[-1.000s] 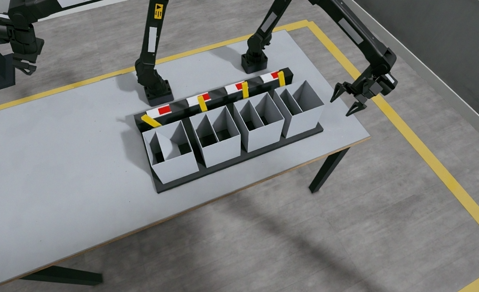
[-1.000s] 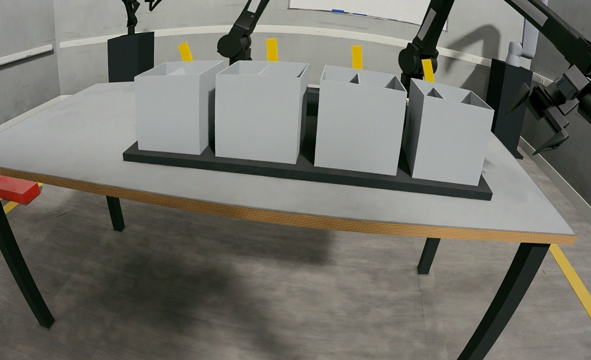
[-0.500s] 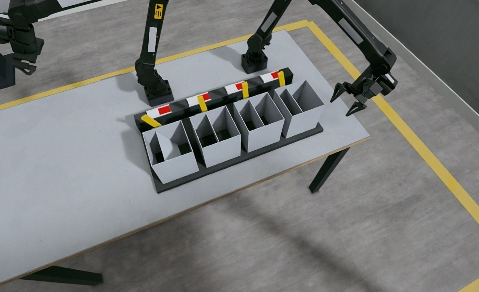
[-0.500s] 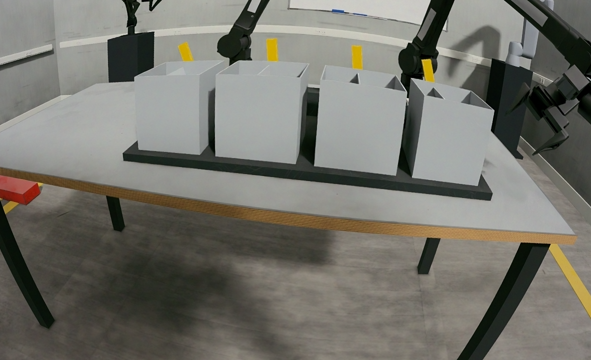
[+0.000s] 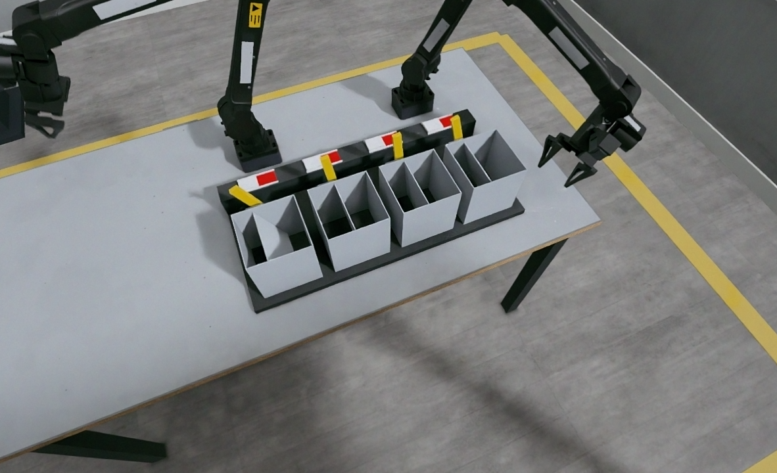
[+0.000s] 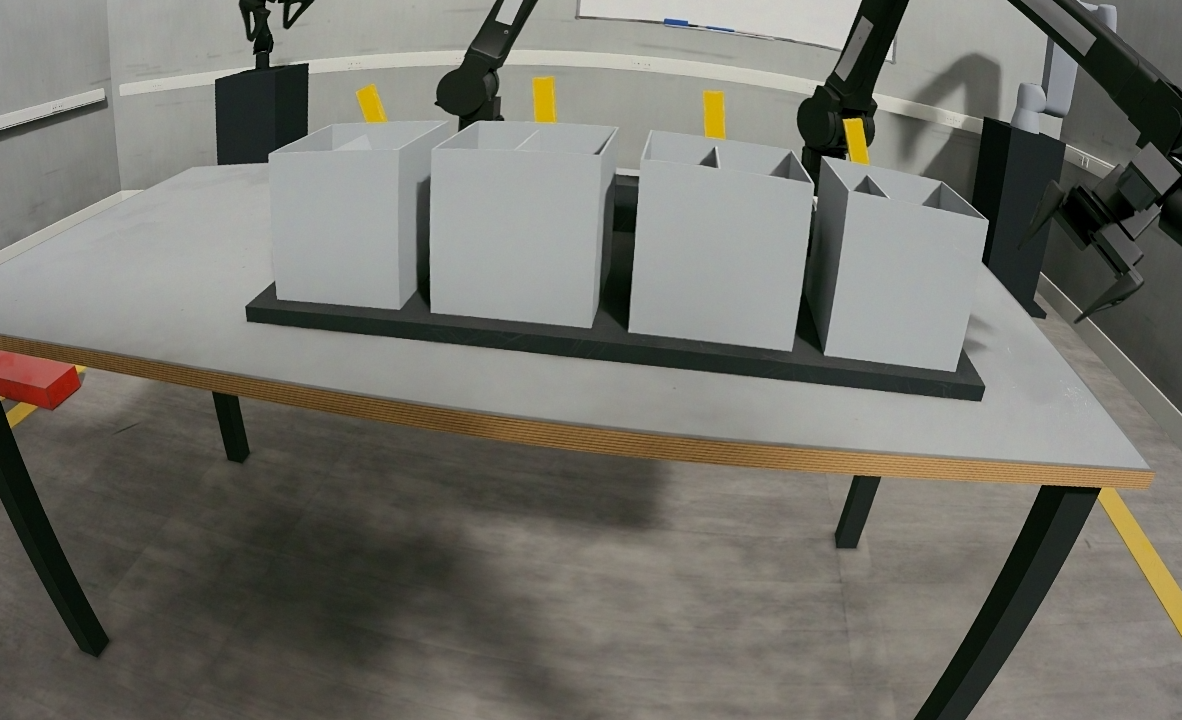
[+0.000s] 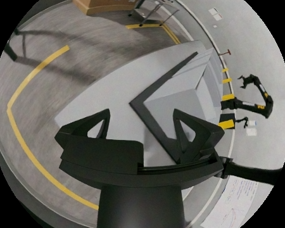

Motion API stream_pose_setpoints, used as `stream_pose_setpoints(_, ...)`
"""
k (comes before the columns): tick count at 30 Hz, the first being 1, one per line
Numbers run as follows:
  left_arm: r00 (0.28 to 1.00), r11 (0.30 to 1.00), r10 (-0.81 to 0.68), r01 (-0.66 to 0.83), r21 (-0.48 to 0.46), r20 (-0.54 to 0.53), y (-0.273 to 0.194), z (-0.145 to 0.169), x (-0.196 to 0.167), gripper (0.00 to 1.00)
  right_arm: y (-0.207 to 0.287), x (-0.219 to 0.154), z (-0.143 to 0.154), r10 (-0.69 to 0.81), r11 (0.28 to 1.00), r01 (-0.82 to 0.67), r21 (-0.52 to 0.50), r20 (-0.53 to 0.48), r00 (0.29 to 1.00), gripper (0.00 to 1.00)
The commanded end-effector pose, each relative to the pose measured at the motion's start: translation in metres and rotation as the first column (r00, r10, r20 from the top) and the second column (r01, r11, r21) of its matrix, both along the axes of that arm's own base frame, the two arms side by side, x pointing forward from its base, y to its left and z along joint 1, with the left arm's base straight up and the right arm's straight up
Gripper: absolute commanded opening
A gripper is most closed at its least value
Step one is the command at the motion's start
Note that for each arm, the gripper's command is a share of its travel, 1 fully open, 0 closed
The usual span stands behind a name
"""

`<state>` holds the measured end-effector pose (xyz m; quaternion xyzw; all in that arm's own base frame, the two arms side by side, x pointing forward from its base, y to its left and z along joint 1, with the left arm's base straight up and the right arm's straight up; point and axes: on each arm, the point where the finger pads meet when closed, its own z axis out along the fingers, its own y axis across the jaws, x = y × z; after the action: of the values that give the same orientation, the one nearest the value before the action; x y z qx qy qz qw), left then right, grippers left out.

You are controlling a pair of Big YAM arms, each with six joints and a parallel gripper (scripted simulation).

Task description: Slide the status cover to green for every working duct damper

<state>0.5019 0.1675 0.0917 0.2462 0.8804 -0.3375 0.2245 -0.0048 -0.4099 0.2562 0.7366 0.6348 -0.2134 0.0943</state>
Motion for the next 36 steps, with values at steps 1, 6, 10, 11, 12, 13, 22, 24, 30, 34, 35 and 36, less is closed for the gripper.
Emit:
stream_pose_setpoints(1, 0.987, 0.985, 0.146, -0.151, 0.086, 0.066, 0.057, 0.038, -0.009, 1.0, -0.015, 0.055, 0.031, 0.159, 0.987, -0.159, -0.022, -0.002, 0.987, 1.0)
stream_pose_setpoints(6, 0.958, 0.943, 0.27, -0.284, 0.173, 0.101, 0.104, 0.051, -0.024, 1.0, -0.002, 0.115, 0.026, 0.317, 0.948, -0.317, 0.023, 0.008, 0.948, 1.0)
stream_pose_setpoints(10, 0.875, 0.83, 0.452, -0.483, 0.28, 0.173, 0.173, 0.075, -0.053, 1.0, 0.032, 0.196, 0.021, 0.53, 0.843, -0.53, 0.088, 0.026, 0.847, 1.0)
stream_pose_setpoints(11, 0.853, 0.8, 0.486, -0.522, 0.297, 0.19, 0.186, 0.081, -0.06, 1.0, 0.043, 0.214, 0.019, 0.576, 0.811, -0.576, 0.103, 0.031, 0.817, 1.0)
stream_pose_setpoints(12, 0.829, 0.768, 0.519, -0.56, 0.312, 0.209, 0.199, 0.086, -0.067, 1.0, 0.055, 0.232, 0.018, 0.623, 0.774, -0.622, 0.118, 0.037, 0.781, 1.0)
stream_pose_setpoints(13, 0.803, 0.734, 0.551, -0.595, 0.326, 0.227, 0.211, 0.092, -0.074, 1.0, 0.068, 0.251, 0.017, 0.669, 0.732, -0.668, 0.135, 0.043, 0.742, 1.0)
stream_pose_setpoints(22, 0.536, 0.402, 0.744, -0.836, 0.374, 0.399, 0.301, 0.148, -0.146, 1.0, 0.193, 0.357, 0.008, 0.917, 0.354, -0.902, 0.246, 0.098, 0.386, 1.0)
stream_pose_setpoints(24, 0.426, 0.272, 0.779, -0.891, 0.364, 0.461, 0.327, 0.169, -0.175, 1.0, 0.235, 0.378, 0.006, 0.955, 0.232, -0.933, 0.275, 0.116, 0.271, 1.0)
stream_pose_setpoints(30, 0.14, -0.05, 0.785, -0.957, 0.286, 0.603, 0.374, 0.226, -0.252, 1.0, 0.338, 0.405, 0.003, 0.987, -0.06, -0.939, 0.339, 0.162, -0.005, 1.0)
stream_pose_setpoints(34, -0.059, -0.258, 0.726, -0.947, 0.192, 0.685, 0.393, 0.267, -0.308, 1.0, 0.378, 0.408, 0.002, 0.978, -0.168, -0.917, 0.362, 0.181, -0.107, 1.0)
stream_pose_setpoints(35, -0.109, -0.308, 0.703, -0.937, 0.163, 0.703, 0.396, 0.278, -0.323, 1.0, 0.384, 0.409, 0.002, 0.975, -0.184, -0.913, 0.365, 0.184, -0.123, 1.0)
stream_pose_setpoints(36, -0.157, -0.355, 0.677, -0.925, 0.133, 0.719, 0.399, 0.289, -0.338, 1.0, 0.389, 0.407, 0.006, 0.974, -0.196, -0.913, 0.357, 0.183, -0.137, 1.0)
